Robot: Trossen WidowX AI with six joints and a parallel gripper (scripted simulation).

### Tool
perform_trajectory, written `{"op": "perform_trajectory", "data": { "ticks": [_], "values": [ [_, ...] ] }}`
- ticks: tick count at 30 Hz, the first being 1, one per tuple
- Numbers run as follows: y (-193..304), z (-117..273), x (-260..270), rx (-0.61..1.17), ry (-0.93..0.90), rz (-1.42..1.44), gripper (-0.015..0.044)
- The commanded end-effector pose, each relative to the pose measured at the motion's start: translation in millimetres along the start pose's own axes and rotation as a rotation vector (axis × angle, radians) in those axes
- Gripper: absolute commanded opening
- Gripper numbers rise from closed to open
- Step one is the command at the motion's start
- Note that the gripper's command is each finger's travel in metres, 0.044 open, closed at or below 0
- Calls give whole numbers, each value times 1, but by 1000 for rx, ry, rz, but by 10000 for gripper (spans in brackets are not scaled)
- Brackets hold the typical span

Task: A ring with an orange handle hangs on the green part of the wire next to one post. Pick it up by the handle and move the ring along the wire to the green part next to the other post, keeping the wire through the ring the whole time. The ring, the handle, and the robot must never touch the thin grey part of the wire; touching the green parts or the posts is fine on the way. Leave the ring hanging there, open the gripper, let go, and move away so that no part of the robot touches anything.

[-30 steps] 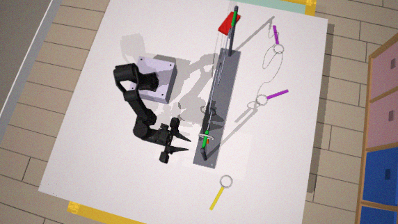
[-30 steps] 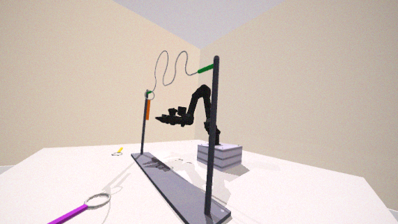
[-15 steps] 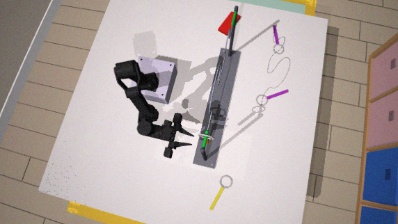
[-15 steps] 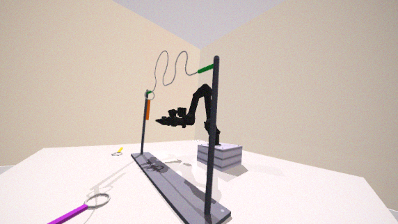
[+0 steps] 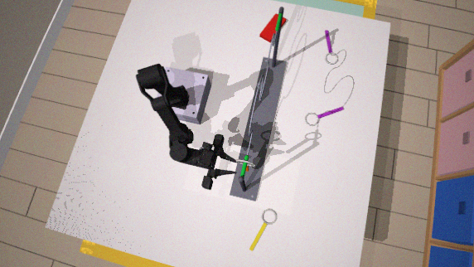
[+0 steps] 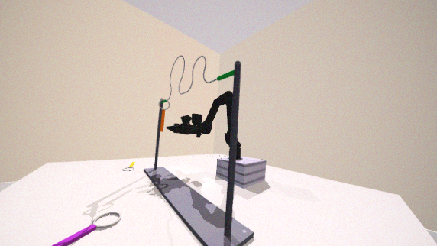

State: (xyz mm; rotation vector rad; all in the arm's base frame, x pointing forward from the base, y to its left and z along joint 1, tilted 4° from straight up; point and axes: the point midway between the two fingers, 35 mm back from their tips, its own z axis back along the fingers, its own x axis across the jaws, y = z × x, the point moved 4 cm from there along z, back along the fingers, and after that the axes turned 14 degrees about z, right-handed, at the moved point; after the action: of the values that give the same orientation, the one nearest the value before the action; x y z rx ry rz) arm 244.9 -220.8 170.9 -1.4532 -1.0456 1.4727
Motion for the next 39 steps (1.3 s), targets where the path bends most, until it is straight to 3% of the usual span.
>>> {"op": "perform_trajectory", "data": {
  "ticks": [1,39],
  "values": [
    [0,-6,-1,1,0,-9,160],
    [-1,-66,2,-5,2,-9,160]
  ]
}}
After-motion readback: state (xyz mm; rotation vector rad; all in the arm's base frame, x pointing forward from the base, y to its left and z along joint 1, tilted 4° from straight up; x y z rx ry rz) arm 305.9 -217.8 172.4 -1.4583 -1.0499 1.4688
